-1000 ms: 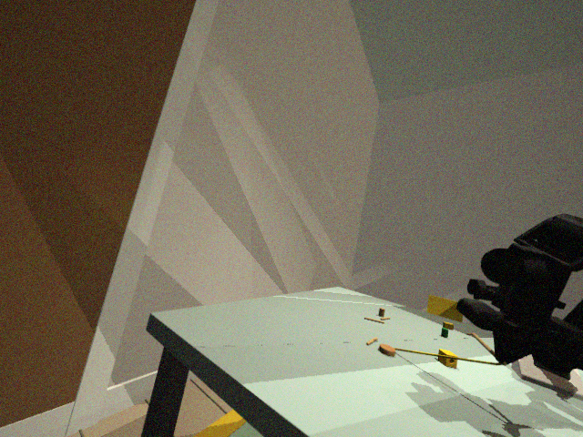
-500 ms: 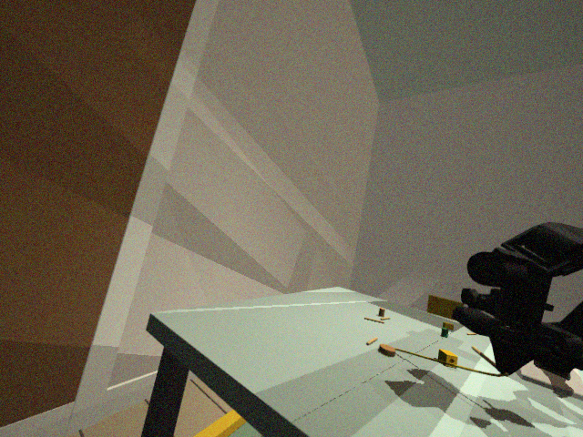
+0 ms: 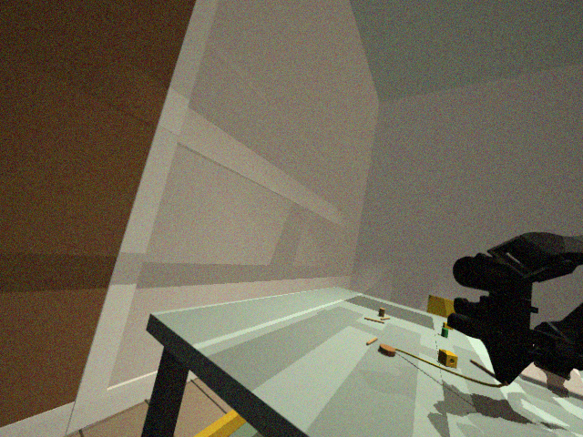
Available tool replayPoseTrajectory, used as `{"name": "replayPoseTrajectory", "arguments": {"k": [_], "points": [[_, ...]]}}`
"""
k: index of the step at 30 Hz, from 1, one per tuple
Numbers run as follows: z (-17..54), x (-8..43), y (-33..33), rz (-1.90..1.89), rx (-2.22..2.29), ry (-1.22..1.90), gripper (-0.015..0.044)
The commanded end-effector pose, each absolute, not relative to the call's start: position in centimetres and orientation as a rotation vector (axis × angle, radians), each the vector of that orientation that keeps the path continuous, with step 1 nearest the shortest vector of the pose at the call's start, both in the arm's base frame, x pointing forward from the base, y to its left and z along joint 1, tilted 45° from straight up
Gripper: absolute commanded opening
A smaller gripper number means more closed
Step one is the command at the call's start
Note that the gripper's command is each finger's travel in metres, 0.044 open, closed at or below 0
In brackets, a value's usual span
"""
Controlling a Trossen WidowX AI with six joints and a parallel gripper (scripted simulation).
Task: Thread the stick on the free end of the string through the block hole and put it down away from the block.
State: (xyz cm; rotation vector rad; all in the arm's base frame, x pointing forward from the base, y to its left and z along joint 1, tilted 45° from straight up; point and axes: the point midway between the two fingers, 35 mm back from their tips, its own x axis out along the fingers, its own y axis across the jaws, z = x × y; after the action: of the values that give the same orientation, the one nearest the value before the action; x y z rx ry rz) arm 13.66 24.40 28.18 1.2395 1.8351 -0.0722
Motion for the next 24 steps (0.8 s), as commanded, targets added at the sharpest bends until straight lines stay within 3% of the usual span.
{"name": "replayPoseTrajectory", "arguments": {"k": [1, 24], "points": [[27.9, 13.5, 24.5, -0.055, 1.239, 1.857, 0.0], [25.4, 12.7, 24.5, -0.056, 1.238, 1.858, 0.0]]}}
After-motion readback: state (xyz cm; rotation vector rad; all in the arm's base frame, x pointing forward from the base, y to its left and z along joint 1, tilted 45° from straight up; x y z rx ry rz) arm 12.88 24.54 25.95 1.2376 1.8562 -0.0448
